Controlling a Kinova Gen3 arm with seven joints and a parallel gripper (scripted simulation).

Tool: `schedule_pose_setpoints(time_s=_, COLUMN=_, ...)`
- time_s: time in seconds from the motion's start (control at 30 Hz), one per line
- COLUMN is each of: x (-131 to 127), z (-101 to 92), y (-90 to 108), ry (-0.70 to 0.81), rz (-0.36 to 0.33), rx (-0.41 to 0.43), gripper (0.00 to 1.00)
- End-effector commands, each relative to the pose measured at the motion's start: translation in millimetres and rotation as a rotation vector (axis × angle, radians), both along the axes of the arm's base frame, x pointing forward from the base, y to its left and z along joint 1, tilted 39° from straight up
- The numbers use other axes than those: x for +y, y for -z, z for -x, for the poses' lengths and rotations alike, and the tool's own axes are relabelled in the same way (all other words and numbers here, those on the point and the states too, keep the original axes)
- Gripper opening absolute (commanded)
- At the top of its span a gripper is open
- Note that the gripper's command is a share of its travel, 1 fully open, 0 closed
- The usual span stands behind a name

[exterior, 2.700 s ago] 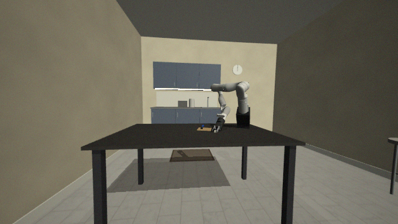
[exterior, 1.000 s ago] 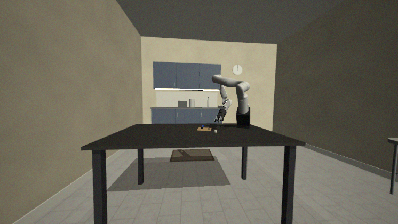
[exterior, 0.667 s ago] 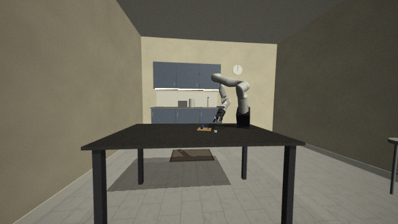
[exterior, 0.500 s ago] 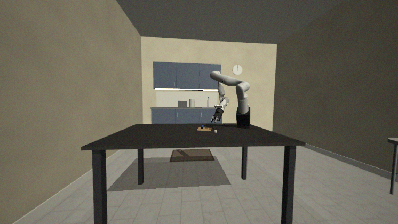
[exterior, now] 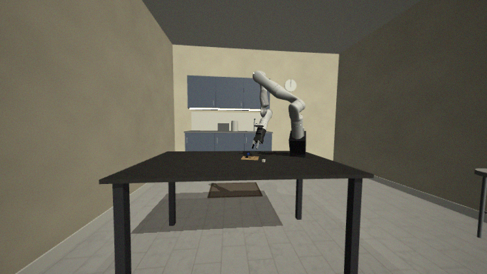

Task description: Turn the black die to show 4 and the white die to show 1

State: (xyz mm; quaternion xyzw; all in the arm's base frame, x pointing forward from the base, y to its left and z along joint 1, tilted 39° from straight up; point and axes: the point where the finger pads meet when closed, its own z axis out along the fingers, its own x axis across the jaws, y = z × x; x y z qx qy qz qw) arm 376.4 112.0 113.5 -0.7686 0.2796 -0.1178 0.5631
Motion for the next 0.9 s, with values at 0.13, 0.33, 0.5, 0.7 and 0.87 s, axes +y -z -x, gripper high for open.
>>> schedule_pose_setpoints(time_s=0.13, x=6.1, z=1.8, y=-25.0, ry=-0.056, rz=0.184, rx=0.037, gripper=0.7)
schedule_pose_setpoints(time_s=0.33, x=20.7, z=25.0, y=-33.3, ry=-0.083, rz=0.323, rx=0.136, gripper=0.7)
schedule_pose_setpoints(time_s=0.5, x=28.0, z=46.8, y=-33.3, ry=-0.098, rz=0.414, rx=0.197, gripper=0.7)
schedule_pose_setpoints(time_s=0.7, x=30.6, z=59.0, y=-31.9, ry=-0.105, rz=0.46, rx=0.227, gripper=0.7)
schedule_pose_setpoints(time_s=0.87, x=31.5, z=65.1, y=-31.0, ry=-0.108, rz=0.483, rx=0.241, gripper=0.7)
